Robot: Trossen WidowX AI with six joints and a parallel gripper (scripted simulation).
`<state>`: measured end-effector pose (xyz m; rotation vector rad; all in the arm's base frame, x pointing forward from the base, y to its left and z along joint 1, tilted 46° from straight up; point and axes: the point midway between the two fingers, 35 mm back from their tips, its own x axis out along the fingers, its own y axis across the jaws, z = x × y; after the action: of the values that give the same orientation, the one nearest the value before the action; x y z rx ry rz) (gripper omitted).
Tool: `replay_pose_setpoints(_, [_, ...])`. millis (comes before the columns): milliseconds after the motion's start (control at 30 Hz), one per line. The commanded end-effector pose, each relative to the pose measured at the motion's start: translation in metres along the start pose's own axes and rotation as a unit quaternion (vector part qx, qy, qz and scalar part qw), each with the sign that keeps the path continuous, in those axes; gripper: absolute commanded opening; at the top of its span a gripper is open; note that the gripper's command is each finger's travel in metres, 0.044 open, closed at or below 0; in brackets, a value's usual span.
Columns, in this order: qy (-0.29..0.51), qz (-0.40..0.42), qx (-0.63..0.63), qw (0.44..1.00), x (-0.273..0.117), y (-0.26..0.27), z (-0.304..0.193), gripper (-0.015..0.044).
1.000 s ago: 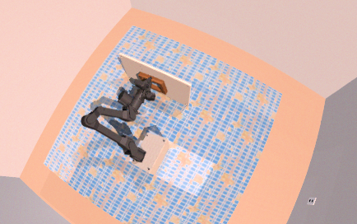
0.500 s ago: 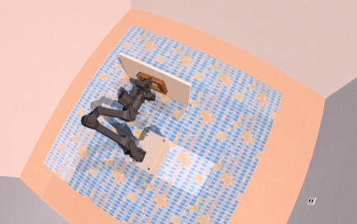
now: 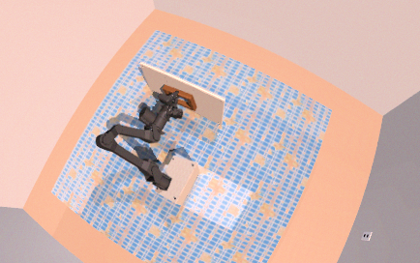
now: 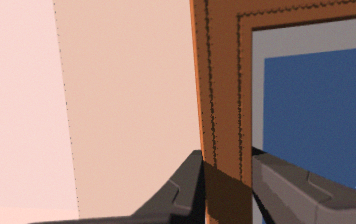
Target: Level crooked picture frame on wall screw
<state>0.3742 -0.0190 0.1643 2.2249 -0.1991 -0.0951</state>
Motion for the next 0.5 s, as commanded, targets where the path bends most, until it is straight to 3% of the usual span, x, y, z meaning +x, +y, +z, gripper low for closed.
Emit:
replay_pose_setpoints(0, [-0.005, 0.003, -0.001, 1.000, 0.0003, -0.0009, 0.0018, 0.0000])
replay_pose_setpoints(467, [-0.004, 0.003, -0.001, 1.000, 0.0001, -0.0040, 0.0006, 0.0000])
